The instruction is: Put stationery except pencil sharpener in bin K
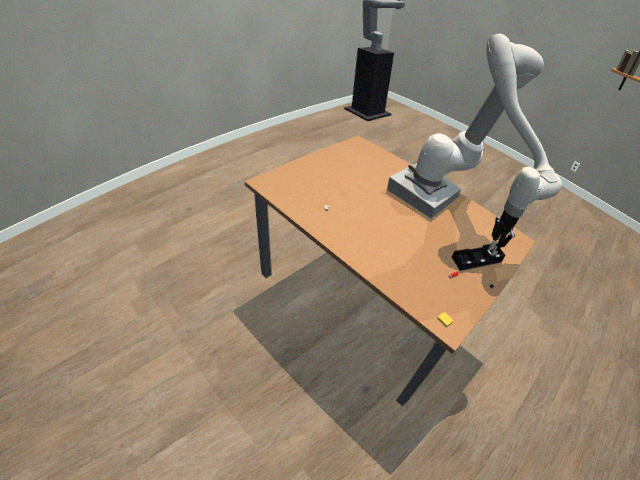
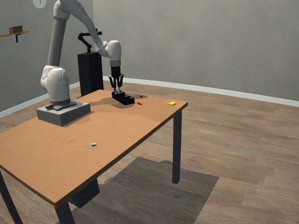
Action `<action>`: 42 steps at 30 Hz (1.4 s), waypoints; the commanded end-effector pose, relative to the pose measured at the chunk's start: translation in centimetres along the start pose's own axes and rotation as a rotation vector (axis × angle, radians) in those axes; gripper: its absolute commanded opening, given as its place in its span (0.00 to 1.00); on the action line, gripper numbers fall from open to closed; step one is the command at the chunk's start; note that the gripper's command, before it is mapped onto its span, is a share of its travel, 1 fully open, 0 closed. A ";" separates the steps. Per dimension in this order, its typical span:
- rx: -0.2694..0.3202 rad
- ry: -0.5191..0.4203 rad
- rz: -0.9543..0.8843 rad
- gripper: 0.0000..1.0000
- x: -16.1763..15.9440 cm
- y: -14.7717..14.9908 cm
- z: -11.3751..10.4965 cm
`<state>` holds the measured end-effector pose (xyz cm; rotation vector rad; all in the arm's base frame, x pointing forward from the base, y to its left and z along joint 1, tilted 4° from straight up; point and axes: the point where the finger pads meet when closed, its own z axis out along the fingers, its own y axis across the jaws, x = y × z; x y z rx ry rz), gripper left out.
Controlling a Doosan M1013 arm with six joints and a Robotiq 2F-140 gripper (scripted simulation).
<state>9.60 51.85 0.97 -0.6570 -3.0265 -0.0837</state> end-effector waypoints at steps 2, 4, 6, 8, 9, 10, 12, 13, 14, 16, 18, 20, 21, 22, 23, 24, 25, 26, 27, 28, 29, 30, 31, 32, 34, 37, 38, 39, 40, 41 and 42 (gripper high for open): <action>0.003 0.002 0.000 0.26 0.1 -0.5 0.2; 0.003 0.002 0.000 0.26 0.1 -0.5 0.2; 0.003 0.002 0.000 0.26 0.1 -0.5 0.2; 0.003 0.002 0.000 0.26 0.1 -0.5 0.2; 0.003 0.002 0.000 0.26 0.1 -0.5 0.2; 0.003 0.002 0.000 0.26 0.1 -0.5 0.2; 0.003 0.002 0.000 0.26 0.1 -0.5 0.2; 0.003 0.002 0.000 0.26 0.1 -0.5 0.2; 0.003 0.002 0.000 0.26 0.1 -0.5 0.2; 0.003 0.002 0.000 0.26 0.1 -0.5 0.2; 0.003 0.002 0.000 0.26 0.1 -0.5 0.2; 0.003 0.002 0.000 0.26 0.1 -0.5 0.0; 0.003 0.002 0.000 0.26 0.1 -0.5 -0.1; 0.003 0.002 0.000 0.26 0.1 -0.5 -0.2; 0.003 0.002 0.000 0.26 0.1 -0.5 -0.4; 0.003 0.002 0.000 0.26 0.1 -0.5 -0.4; 0.003 0.002 0.000 0.26 0.1 -0.5 -0.4; 0.003 0.002 0.000 0.26 0.1 -0.5 -0.5; 0.003 0.002 0.000 0.26 0.1 -0.5 -0.6; 0.003 0.002 0.000 0.26 0.1 -0.5 -0.8; 0.003 0.002 0.000 0.26 0.1 -0.5 -0.9; 0.003 0.002 0.000 0.26 0.1 -0.5 -1.0; 0.003 0.002 0.000 0.26 0.1 -0.5 -1.2; 0.003 0.002 0.000 0.26 0.1 -0.5 -1.3; 0.003 0.002 0.000 0.26 0.1 -0.5 -1.6; 0.003 0.002 0.000 0.26 0.1 -0.5 -2.0; 0.003 0.002 0.000 0.26 0.1 -0.5 -2.1; 0.003 0.002 0.000 0.26 0.1 -0.5 -2.2; 0.003 0.002 0.000 0.26 0.1 -0.5 -2.4; 0.003 0.002 0.000 0.26 0.1 -0.5 -2.4; 0.003 0.002 0.000 0.26 0.1 -0.5 -2.4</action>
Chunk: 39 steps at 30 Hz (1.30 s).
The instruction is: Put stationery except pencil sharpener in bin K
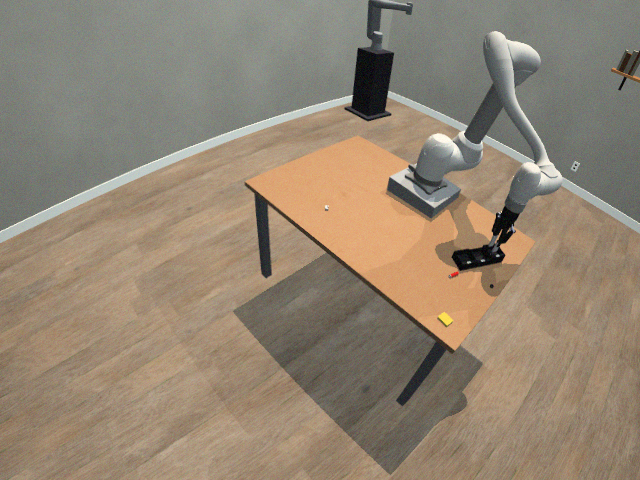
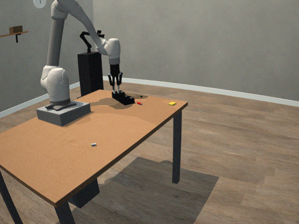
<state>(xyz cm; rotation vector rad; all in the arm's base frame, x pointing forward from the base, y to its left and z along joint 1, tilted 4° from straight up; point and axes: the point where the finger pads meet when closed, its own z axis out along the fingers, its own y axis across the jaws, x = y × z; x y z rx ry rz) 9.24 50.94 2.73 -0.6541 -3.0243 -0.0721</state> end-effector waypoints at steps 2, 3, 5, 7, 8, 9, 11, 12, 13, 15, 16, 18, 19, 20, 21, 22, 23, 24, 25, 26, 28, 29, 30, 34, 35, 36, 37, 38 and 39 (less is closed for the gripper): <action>-0.005 0.000 0.002 0.26 0.0 0.4 -0.8; -0.005 0.000 0.002 0.26 0.0 0.4 -1.0; -0.005 0.000 0.002 0.26 0.0 0.4 -1.0; -0.005 0.000 0.002 0.26 0.0 0.4 -1.0; -0.005 0.000 0.002 0.26 0.0 0.4 -1.0; -0.005 0.000 0.002 0.26 0.0 0.4 -1.0; -0.005 0.000 0.002 0.26 0.0 0.4 -1.0; -0.005 0.000 0.002 0.26 0.0 0.4 -1.0; -0.005 0.000 0.002 0.26 0.0 0.4 -1.0; -0.005 0.000 0.002 0.26 0.0 0.4 -1.0; -0.005 0.000 0.002 0.26 0.0 0.4 -1.0; -0.005 0.000 0.002 0.26 0.0 0.4 -1.0; -0.005 0.000 0.002 0.26 0.0 0.4 -1.0; -0.005 0.000 0.002 0.26 0.0 0.4 -1.0; -0.005 0.000 0.002 0.26 0.0 0.4 -1.0; -0.005 0.000 0.002 0.26 0.0 0.4 -1.0; -0.005 0.000 0.002 0.26 0.0 0.4 -1.0; -0.005 0.000 0.002 0.26 0.0 0.4 -1.0; -0.005 0.000 0.002 0.26 0.0 0.4 -1.0; -0.005 0.000 0.002 0.26 0.0 0.4 -1.0; -0.005 0.000 0.002 0.26 0.0 0.4 -1.0; -0.005 0.000 0.002 0.26 0.0 0.4 -1.0; -0.005 0.000 0.002 0.26 0.0 0.4 -1.5; -0.005 0.000 0.002 0.26 0.0 0.4 -2.5; -0.005 0.000 0.002 0.26 0.0 0.4 -3.0; -0.005 0.000 0.002 0.26 0.0 0.4 -3.2; -0.005 0.000 0.002 0.26 0.0 0.4 -3.2; -0.005 0.000 0.002 0.26 0.0 0.4 -3.2; -0.005 0.000 0.002 0.26 0.0 0.4 -3.2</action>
